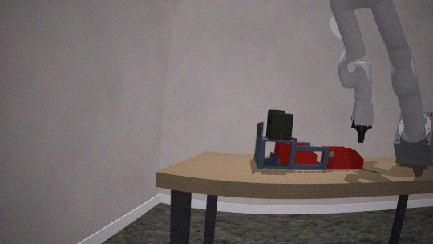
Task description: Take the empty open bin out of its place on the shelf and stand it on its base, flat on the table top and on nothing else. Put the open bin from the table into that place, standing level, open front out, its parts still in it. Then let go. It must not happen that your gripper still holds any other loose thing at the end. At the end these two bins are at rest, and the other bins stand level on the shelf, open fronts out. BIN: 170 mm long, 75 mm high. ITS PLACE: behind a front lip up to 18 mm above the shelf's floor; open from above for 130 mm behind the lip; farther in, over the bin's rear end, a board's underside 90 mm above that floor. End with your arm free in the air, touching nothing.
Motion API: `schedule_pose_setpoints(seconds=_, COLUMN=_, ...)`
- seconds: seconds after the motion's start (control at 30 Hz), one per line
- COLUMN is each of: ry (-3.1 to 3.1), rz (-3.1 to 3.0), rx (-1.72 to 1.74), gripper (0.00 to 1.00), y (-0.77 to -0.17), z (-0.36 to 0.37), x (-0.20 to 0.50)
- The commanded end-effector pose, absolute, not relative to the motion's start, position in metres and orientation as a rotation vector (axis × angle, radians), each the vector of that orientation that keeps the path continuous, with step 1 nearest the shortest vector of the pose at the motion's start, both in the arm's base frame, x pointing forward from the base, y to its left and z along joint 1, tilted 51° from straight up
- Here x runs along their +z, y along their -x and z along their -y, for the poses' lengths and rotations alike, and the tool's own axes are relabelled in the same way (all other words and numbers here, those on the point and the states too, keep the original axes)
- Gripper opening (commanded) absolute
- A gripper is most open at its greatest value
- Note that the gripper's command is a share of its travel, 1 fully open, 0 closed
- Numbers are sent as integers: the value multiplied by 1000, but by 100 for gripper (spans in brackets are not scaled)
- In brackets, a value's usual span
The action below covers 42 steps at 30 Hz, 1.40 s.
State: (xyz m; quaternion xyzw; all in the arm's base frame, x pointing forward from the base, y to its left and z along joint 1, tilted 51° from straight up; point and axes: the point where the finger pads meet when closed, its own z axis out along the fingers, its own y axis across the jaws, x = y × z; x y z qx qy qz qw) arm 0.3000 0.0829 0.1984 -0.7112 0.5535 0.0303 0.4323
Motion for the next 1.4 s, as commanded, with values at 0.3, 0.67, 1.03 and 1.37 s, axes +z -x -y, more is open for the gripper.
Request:
schedule_pose_setpoints(seconds=0.3, ry=1772, rz=-1380, rx=75, gripper=0, y=-300, z=-83, x=199)
schedule_pose_setpoints(seconds=0.67, ry=1764, rz=-1390, rx=81, gripper=0, y=-301, z=-82, x=199)
schedule_pose_setpoints(seconds=1.03, ry=1478, rz=-1698, rx=284, gripper=0, y=-319, z=-68, x=212)
schedule_pose_setpoints(seconds=1.37, ry=1103, rz=-1988, rx=497, gripper=0, y=-343, z=-46, x=231)
